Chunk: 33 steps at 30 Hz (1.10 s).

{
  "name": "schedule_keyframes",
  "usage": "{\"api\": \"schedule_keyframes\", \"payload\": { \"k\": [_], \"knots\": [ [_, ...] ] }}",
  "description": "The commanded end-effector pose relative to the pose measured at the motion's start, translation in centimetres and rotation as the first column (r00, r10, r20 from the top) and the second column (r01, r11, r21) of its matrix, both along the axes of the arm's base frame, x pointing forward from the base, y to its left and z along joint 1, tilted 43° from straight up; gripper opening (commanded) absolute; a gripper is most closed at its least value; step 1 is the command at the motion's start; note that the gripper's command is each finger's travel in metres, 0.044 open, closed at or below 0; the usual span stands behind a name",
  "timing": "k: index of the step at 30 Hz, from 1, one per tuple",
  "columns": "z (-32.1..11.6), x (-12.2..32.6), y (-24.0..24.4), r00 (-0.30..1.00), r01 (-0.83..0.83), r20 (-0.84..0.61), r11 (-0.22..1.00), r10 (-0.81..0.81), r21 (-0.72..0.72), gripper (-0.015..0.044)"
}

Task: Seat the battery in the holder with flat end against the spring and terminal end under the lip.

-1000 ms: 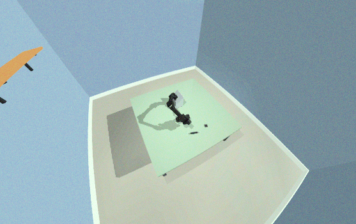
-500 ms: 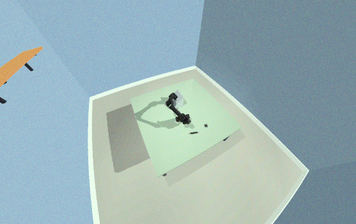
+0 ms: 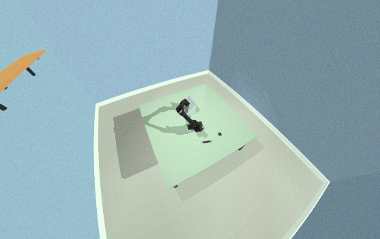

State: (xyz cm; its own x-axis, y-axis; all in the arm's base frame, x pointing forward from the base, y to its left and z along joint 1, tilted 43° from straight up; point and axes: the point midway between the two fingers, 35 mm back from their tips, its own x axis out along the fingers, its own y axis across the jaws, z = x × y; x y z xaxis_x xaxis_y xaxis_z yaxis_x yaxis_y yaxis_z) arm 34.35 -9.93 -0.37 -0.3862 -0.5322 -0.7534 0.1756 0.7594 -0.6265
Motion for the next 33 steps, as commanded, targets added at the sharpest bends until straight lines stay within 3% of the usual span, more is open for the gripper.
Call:
{"api": "schedule_keyframes", "payload": {
  "k": [1,33],
  "knots": [
    [-0.25,0.50,-0.11,0.999,-0.020,0.029,1.000,0.020,-0.005,0.0072],
    [-0.61,0.11,-0.28,0.986,-0.105,0.124,0.994,0.107,-0.020,0.0072]
  ]
}}
